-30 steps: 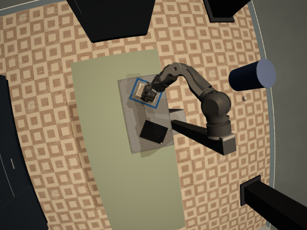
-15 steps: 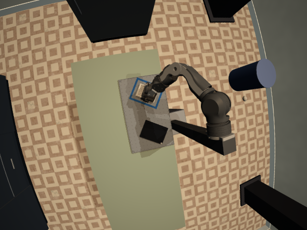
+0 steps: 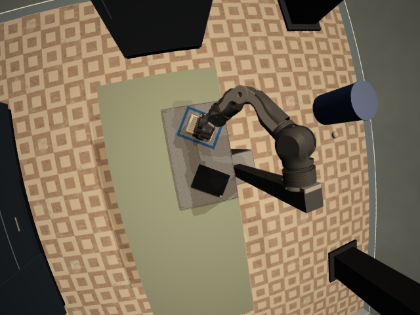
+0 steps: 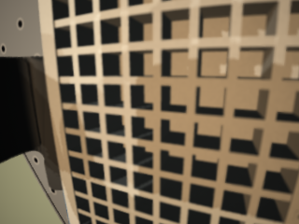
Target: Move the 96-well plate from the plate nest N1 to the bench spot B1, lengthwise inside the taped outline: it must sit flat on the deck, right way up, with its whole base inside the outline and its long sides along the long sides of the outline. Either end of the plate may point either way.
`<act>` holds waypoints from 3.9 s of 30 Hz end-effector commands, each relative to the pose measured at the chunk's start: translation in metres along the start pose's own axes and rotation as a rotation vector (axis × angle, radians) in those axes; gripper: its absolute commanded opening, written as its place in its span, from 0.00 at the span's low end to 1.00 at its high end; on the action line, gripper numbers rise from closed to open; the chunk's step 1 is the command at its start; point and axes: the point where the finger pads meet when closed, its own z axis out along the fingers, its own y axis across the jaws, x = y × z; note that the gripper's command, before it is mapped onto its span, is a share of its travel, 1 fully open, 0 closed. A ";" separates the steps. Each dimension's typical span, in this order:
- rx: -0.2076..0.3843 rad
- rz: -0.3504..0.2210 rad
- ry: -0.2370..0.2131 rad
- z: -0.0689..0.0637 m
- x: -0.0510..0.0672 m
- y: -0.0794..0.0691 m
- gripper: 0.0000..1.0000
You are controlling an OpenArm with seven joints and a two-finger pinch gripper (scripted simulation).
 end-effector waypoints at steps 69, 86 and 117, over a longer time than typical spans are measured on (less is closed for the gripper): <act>-0.007 -0.001 -0.002 0.008 -0.001 0.001 0.00; 0.001 0.003 -0.005 0.007 -0.002 -0.001 0.00; -0.006 0.000 -0.003 0.012 0.000 0.001 0.00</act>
